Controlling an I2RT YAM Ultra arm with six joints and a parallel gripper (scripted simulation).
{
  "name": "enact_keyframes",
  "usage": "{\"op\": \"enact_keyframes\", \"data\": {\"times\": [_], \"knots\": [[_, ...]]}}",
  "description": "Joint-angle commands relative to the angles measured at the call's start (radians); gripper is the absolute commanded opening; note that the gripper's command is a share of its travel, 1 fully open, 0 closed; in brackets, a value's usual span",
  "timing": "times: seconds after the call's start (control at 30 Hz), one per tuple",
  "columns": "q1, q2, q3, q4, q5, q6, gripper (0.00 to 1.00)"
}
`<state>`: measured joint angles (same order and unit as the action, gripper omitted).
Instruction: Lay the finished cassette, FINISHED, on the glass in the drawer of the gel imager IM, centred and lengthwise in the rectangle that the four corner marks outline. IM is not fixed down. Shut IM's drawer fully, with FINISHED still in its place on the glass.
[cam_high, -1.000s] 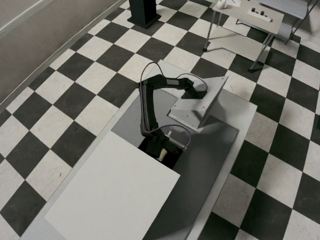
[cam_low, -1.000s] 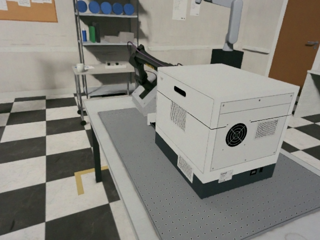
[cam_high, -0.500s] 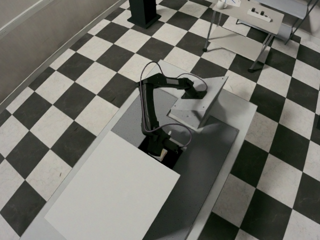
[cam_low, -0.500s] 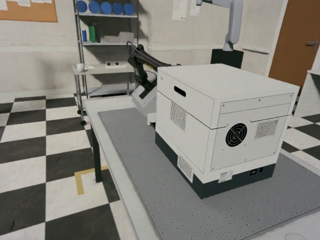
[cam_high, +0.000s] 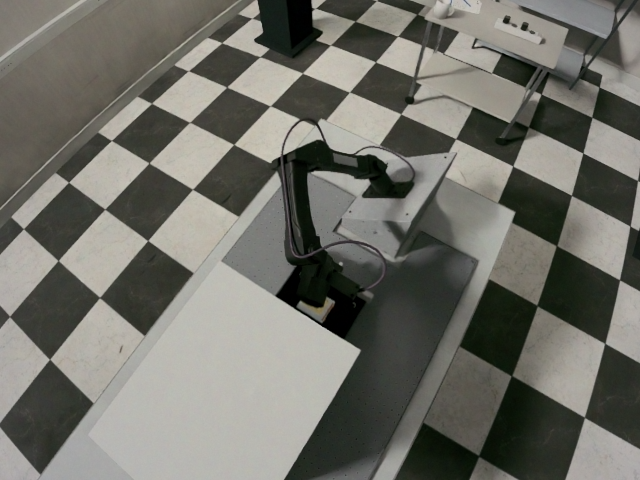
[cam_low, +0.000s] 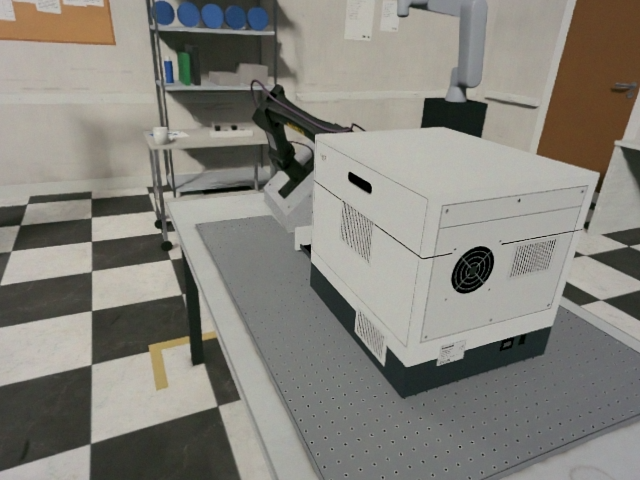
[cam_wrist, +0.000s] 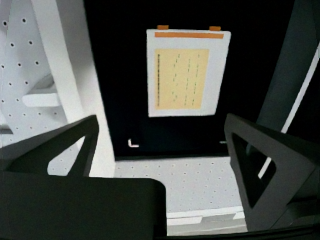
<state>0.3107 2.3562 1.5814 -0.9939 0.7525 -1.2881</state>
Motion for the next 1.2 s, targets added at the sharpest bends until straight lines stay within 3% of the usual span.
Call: {"op": "enact_keyframes", "data": {"times": [0.0, 1.17], "knots": [[0.037, -0.044, -0.025, -0.015, -0.02, 0.023, 1.0], [0.098, -0.157, -0.155, -0.053, -0.033, 0.104, 1.0]]}}
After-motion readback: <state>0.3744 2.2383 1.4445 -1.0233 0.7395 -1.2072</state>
